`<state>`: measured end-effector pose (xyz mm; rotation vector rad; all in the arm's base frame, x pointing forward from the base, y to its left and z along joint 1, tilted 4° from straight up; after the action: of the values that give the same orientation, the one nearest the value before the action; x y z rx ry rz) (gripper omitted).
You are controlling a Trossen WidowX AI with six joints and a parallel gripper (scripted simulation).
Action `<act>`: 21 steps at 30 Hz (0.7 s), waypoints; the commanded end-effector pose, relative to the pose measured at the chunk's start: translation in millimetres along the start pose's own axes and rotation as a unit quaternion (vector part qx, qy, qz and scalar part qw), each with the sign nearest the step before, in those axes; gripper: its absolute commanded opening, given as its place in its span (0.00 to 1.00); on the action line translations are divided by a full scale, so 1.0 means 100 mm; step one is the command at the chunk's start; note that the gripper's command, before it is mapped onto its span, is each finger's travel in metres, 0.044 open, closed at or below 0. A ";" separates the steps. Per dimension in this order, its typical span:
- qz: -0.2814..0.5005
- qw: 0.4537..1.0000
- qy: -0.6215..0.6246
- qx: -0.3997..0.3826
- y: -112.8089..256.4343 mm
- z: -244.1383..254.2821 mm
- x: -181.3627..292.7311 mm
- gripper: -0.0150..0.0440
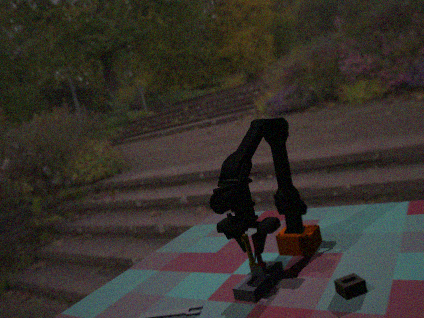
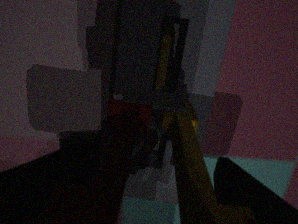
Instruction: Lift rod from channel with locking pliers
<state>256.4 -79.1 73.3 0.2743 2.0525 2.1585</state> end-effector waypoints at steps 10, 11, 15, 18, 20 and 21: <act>-0.001 1.000 -0.003 -0.003 0.00 0.03 0.00 0.66; -0.001 1.000 -0.003 -0.003 0.00 0.03 0.00 0.65; -0.001 1.000 -0.003 -0.003 0.00 0.03 0.00 0.65; -0.001 1.000 -0.003 -0.003 0.00 0.04 0.00 0.64; -0.001 1.000 -0.003 -0.003 0.00 0.04 0.00 0.63; -0.001 1.000 -0.003 -0.003 0.00 0.04 0.00 0.63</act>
<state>257.2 -76.6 73.7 0.2723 2.0493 2.1607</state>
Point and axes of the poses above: the point midway between the two fingers, 35 mm back from their tips, its own y axis back along the fingers, its own z axis across the jaws, x = y × z, the point moved 1 cm from there along y, back along the fingers
